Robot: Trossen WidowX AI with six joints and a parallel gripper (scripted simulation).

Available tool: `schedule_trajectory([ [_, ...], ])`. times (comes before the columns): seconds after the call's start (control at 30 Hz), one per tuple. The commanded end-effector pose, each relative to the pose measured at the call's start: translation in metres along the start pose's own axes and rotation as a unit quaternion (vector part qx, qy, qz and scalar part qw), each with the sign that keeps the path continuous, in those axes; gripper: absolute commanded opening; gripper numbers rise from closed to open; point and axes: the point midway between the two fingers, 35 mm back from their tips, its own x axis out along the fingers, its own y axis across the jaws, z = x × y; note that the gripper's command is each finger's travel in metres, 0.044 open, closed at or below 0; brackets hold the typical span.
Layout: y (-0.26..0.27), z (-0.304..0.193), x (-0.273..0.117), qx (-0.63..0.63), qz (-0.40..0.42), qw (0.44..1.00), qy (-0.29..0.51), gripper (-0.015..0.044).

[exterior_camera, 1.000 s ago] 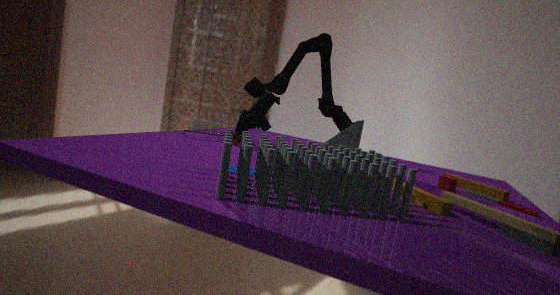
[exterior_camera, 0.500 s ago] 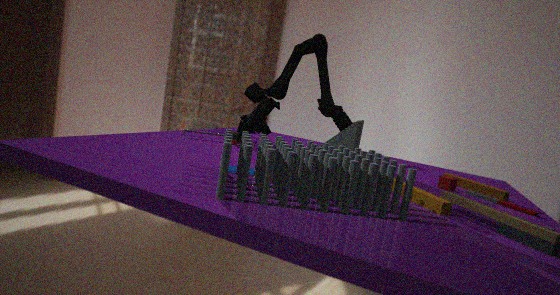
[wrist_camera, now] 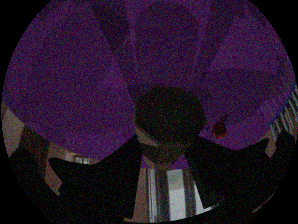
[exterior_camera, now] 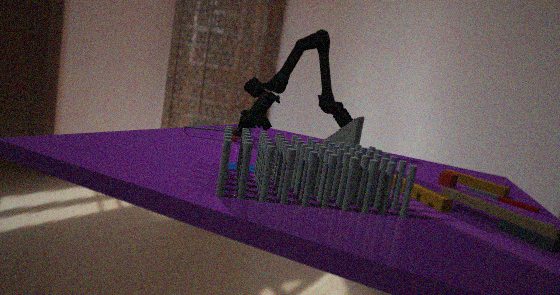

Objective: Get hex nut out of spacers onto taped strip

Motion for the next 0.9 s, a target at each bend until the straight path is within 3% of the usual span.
schedule_trajectory([
  [0.0,0.005,-0.021,-0.014,-0.001,0.008,1.000,0.007,0.0000],
  [0.7,0.001,-0.085,-0.132,0.001,0.002,1.000,0.013,0.0000],
  [0.87,0.000,-0.087,-0.136,0.001,0.001,1.000,0.014,0.0000],
])
